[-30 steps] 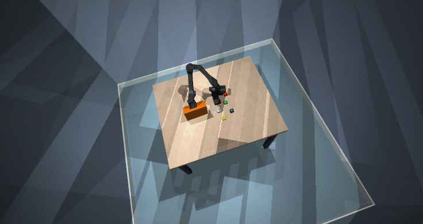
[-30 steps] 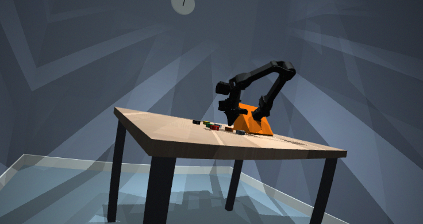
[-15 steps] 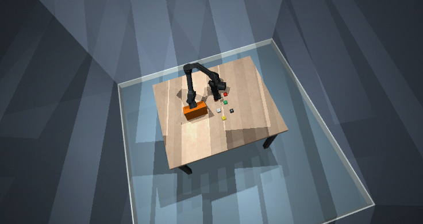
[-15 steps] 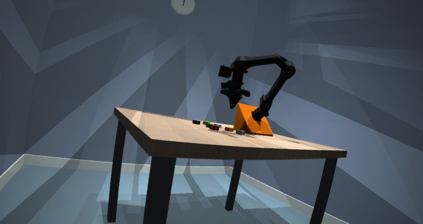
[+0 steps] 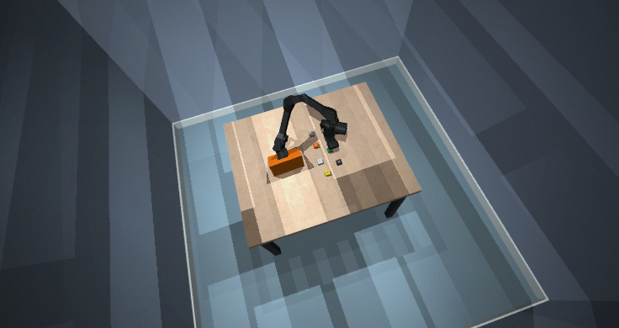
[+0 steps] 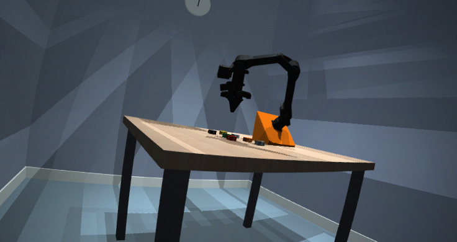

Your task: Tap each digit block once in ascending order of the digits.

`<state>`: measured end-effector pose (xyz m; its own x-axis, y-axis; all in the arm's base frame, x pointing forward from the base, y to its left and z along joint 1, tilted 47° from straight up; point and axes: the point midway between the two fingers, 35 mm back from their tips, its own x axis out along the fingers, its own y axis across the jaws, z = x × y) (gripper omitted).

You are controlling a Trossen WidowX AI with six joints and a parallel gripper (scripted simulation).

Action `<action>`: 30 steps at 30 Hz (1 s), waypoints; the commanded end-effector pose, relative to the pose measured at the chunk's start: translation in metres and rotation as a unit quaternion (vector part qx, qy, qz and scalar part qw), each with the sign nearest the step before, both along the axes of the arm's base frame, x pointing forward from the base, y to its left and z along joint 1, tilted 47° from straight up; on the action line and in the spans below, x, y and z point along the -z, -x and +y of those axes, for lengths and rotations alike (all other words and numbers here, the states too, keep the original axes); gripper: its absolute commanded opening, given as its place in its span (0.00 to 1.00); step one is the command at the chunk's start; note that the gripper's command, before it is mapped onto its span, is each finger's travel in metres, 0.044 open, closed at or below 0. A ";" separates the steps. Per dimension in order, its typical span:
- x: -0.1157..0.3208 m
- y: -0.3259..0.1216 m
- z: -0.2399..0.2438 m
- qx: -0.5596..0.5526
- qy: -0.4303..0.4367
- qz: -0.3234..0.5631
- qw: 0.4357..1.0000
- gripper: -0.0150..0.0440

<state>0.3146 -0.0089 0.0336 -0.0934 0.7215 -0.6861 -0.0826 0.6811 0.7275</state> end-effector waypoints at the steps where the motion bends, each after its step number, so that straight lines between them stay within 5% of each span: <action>1: 0.004 -0.008 -0.002 0.000 0.000 0.000 1.000 0.29; 8: 0.057 -0.001 0.055 0.000 -0.001 0.000 1.000 0.29; 30: 0.077 0.002 0.076 0.000 -0.002 0.000 1.000 0.29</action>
